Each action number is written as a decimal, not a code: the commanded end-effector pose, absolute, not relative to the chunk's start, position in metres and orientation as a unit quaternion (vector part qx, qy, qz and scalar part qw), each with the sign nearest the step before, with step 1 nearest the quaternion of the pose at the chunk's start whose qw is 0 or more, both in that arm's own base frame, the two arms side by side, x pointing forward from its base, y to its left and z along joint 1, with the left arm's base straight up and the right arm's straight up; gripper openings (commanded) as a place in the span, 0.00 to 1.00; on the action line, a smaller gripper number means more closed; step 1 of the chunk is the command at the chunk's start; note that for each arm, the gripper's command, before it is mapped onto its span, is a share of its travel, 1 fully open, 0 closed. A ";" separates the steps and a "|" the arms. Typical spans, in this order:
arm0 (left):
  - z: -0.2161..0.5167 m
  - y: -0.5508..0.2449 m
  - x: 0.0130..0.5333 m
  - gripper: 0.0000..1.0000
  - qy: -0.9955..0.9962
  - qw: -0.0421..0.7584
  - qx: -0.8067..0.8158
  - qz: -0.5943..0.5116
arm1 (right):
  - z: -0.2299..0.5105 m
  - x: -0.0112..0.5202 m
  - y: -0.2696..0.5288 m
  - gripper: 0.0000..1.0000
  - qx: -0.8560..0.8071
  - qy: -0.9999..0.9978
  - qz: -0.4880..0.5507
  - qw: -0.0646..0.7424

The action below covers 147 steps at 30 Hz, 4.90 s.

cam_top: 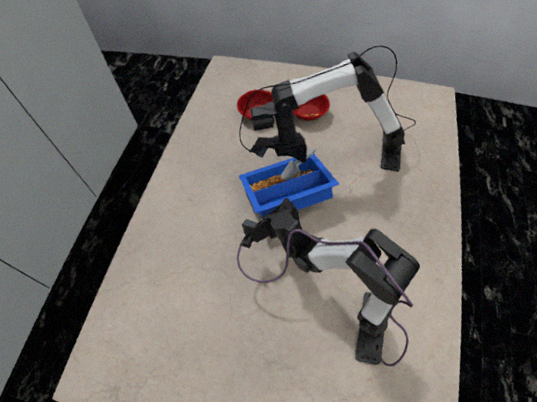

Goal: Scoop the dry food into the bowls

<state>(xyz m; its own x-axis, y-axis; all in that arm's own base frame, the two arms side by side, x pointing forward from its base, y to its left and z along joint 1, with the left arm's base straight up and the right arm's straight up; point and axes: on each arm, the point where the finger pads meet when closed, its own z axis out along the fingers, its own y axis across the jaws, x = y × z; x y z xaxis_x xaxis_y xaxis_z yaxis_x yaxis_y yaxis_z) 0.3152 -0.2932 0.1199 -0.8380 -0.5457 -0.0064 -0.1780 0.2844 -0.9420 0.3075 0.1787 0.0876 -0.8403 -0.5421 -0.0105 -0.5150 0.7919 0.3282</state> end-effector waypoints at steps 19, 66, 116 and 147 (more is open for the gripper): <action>0.166 -0.300 0.325 0.00 0.758 0.211 -0.186 -0.588 | 0.078 0.333 0.192 0.00 0.272 -0.946 -0.171 -0.032; 0.166 -0.300 0.325 0.00 0.758 0.211 -0.186 -0.588 | 0.078 0.350 0.210 0.00 0.269 -0.933 -0.178 -0.158; 0.166 -0.300 0.325 0.00 0.758 0.211 -0.186 -0.588 | 0.102 0.327 0.212 0.00 0.259 -0.858 -0.113 -0.428; 0.166 -0.300 0.325 0.00 0.758 0.211 -0.186 -0.588 | 0.127 0.321 0.206 0.00 0.261 -0.872 -0.121 -0.395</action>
